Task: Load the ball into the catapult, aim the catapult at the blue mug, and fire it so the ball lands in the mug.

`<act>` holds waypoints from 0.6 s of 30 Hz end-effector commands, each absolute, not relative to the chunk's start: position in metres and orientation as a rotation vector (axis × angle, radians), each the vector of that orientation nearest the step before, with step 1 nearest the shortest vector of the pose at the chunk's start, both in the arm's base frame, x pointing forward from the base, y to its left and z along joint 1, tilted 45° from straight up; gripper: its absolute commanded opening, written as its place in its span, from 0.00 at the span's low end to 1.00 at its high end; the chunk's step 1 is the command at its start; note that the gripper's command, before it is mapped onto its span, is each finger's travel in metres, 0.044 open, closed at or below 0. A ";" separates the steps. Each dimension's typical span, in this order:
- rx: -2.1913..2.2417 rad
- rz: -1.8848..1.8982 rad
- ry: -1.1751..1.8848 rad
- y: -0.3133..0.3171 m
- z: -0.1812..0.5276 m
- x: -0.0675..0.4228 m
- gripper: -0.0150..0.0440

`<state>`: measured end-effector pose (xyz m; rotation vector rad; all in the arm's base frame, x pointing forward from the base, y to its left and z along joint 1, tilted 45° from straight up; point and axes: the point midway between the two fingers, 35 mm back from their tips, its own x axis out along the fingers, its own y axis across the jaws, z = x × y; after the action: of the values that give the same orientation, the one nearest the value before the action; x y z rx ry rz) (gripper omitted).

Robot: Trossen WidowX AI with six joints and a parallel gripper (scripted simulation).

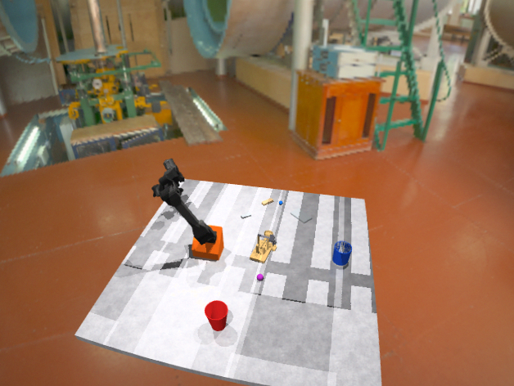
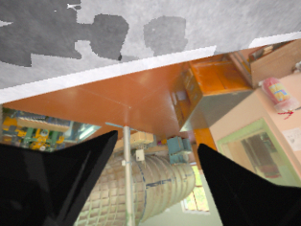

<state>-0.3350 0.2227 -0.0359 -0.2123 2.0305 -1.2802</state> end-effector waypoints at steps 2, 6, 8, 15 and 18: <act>-0.200 -1.276 2.033 0.225 -0.036 -0.333 1.00; -0.102 -1.246 2.043 0.246 -0.038 -0.312 1.00; -0.024 -1.229 2.040 0.260 -0.040 -0.294 1.00; 0.248 -1.193 1.971 0.303 -0.048 -0.223 1.00; 0.364 -1.194 1.914 0.317 -0.052 -0.188 1.00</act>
<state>-0.2191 0.3065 -0.0502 0.2648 1.9626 -1.2003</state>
